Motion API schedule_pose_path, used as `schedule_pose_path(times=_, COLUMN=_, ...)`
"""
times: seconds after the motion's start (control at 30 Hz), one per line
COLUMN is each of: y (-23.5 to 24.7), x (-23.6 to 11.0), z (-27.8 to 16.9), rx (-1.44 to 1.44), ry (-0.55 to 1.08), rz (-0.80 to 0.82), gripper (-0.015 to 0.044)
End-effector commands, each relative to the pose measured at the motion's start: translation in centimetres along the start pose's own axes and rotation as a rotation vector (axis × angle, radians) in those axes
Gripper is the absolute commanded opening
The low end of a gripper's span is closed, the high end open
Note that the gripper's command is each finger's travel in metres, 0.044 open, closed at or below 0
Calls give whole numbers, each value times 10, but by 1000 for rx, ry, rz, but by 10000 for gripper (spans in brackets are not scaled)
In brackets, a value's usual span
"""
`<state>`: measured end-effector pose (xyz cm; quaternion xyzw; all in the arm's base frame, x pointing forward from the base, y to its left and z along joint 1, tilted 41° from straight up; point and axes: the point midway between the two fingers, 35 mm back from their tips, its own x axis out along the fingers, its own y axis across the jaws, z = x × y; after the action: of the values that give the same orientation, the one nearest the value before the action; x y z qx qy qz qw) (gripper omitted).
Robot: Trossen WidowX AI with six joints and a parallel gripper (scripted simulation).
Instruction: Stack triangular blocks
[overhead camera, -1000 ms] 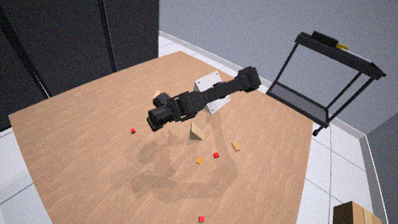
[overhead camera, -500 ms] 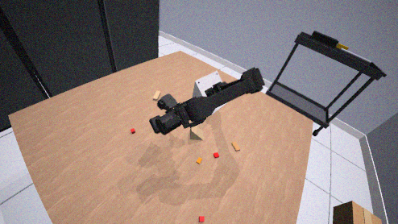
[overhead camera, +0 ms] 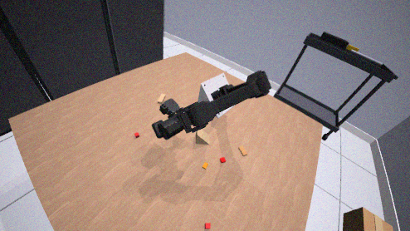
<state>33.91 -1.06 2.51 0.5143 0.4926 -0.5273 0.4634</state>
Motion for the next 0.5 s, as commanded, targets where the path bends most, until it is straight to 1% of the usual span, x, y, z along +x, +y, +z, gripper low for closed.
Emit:
schedule_pose_path(times=0.0, y=-2, x=11, z=0, rx=5, ry=-3, rz=-15, gripper=440)
schedule_pose_path(times=0.47, y=-2, x=34, z=1, rx=5, ry=-3, rz=-15, gripper=440)
